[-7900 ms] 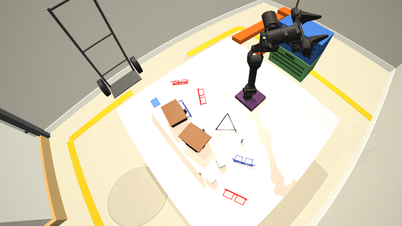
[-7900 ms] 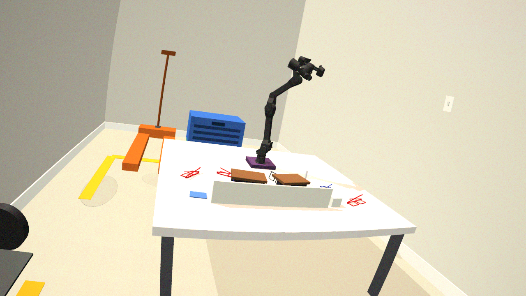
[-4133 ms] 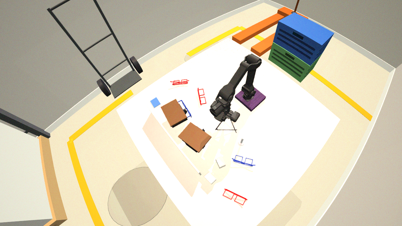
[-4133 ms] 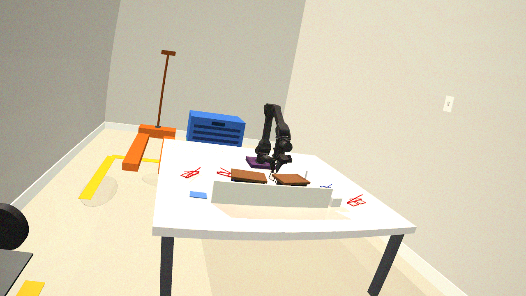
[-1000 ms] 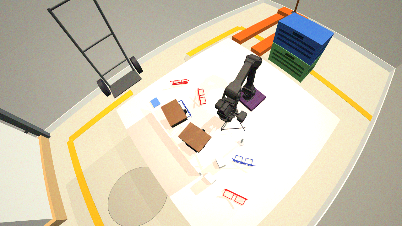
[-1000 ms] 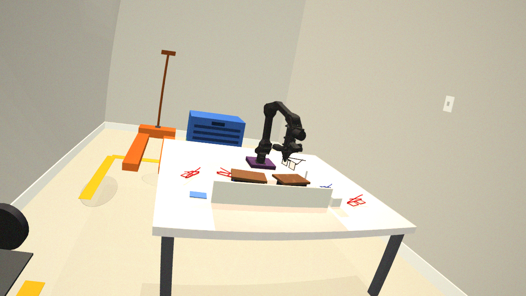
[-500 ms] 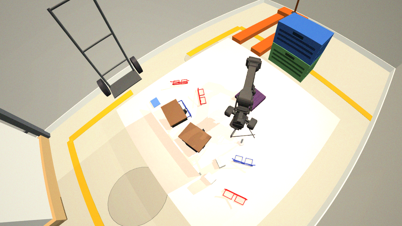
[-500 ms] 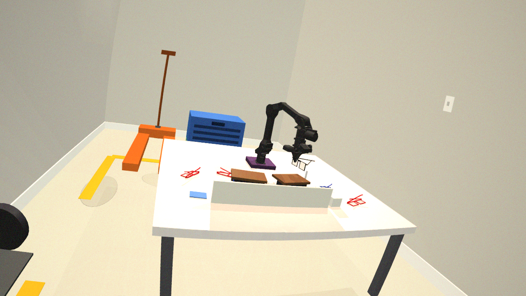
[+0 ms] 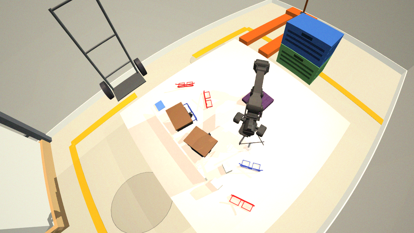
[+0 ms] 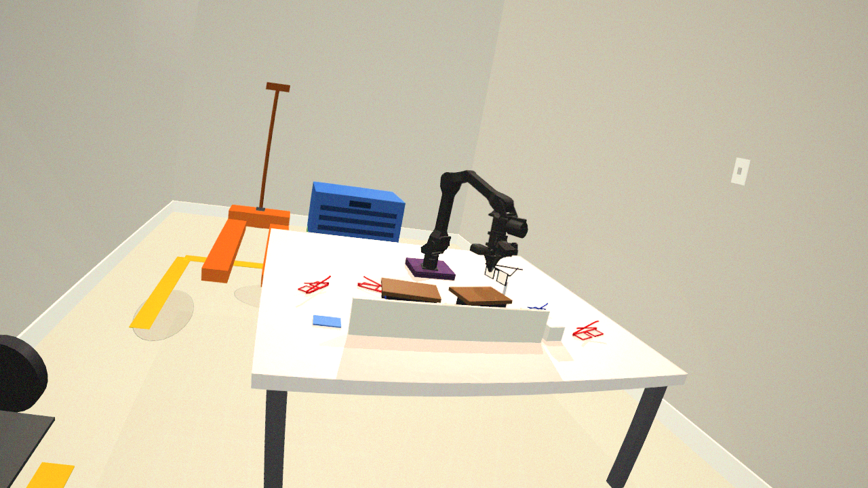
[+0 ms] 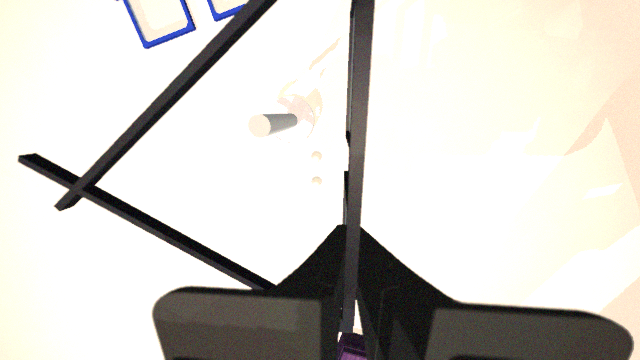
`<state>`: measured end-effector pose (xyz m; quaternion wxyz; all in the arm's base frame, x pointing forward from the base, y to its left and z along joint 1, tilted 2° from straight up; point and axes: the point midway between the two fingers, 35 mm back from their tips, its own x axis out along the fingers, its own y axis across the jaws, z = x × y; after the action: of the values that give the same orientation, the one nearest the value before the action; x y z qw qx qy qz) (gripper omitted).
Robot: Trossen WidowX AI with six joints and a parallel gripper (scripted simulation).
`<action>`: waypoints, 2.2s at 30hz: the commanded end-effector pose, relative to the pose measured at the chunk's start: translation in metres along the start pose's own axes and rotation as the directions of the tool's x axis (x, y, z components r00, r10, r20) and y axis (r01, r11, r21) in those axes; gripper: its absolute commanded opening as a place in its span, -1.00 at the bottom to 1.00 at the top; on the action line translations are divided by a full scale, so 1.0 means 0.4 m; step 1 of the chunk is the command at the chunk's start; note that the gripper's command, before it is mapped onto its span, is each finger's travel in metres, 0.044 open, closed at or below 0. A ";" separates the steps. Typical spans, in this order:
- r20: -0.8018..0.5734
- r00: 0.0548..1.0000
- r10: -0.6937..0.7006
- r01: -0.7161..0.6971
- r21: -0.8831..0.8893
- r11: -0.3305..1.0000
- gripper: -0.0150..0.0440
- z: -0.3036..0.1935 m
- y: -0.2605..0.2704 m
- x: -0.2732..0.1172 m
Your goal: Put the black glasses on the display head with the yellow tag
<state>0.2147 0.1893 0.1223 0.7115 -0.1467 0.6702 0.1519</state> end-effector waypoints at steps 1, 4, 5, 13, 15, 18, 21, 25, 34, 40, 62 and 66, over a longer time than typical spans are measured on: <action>-0.014 1.000 -0.007 0.007 0.003 1.000 -0.49 -0.003 -0.001 0.053; -0.014 1.000 -0.007 0.007 0.003 1.000 -0.49 -0.005 -0.002 0.086; -0.014 1.000 -0.007 0.007 0.003 1.000 -0.49 -0.006 -0.002 0.097; -0.014 1.000 -0.007 0.007 0.003 1.000 -0.49 -0.008 -0.003 0.112; -0.014 1.000 -0.007 0.007 0.003 1.000 -0.49 -0.010 -0.004 0.112; -0.014 1.000 -0.008 0.008 0.003 1.000 -0.49 -0.015 -0.008 0.112; -0.015 1.000 -0.008 0.008 0.003 1.000 -0.49 -0.023 -0.014 0.112; -0.015 1.000 -0.008 0.008 0.003 1.000 -0.49 -0.027 -0.018 0.112; -0.015 1.000 -0.008 0.008 0.003 1.000 -0.49 -0.036 -0.025 0.112; -0.015 1.000 -0.008 0.008 0.003 1.000 -0.49 -0.044 -0.030 0.112; -0.016 1.000 -0.009 0.009 0.003 1.000 -0.49 -0.075 -0.047 0.112; -0.017 1.000 -0.009 0.009 0.003 1.000 -0.49 -0.080 -0.049 0.112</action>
<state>0.1979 0.1614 0.0741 0.7043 -0.1493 0.6788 0.1446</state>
